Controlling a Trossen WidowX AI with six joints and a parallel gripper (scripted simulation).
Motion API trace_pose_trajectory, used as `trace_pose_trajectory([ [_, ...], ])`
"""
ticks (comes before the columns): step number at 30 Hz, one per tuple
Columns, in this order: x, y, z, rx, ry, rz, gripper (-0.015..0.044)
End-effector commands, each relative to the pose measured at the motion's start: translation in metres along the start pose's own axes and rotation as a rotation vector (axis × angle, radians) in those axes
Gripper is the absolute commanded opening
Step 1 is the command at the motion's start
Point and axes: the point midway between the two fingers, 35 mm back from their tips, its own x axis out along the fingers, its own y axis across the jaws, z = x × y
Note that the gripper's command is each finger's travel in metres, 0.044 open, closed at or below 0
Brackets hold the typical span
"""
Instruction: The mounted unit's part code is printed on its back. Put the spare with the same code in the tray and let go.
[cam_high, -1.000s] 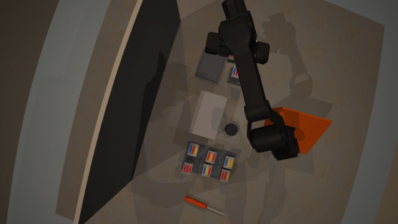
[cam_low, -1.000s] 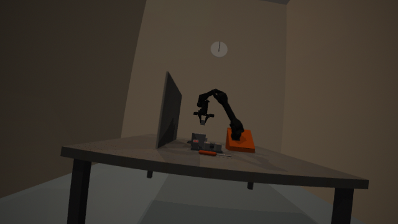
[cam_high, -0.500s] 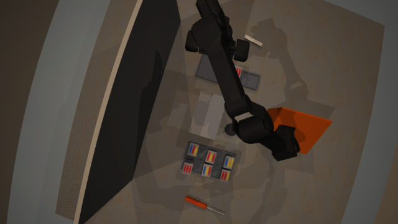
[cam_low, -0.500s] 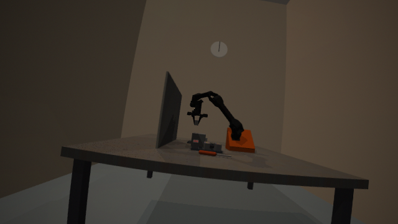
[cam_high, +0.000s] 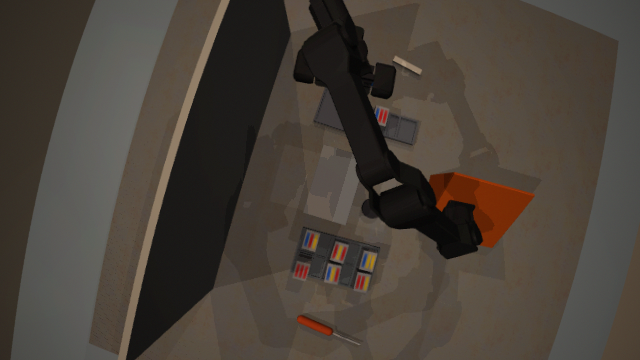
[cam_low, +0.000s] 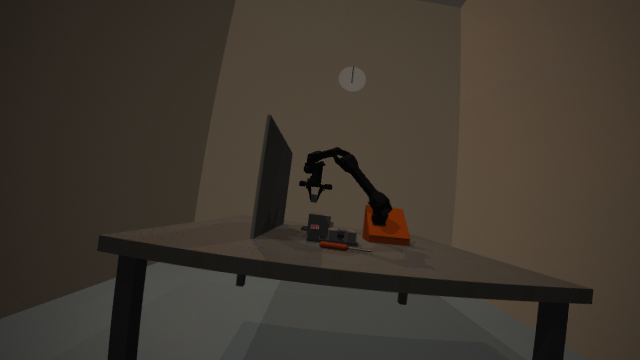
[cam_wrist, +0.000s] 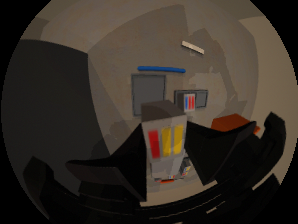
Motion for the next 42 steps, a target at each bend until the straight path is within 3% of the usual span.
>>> trace_pose_trajectory([
  [1, 0.008, -0.001, 0.001, 0.010, 0.011, -0.004, 0.0000],
  [42, 0.041, 0.003, 0.003, 0.010, 0.010, -0.003, 0.0000],
])
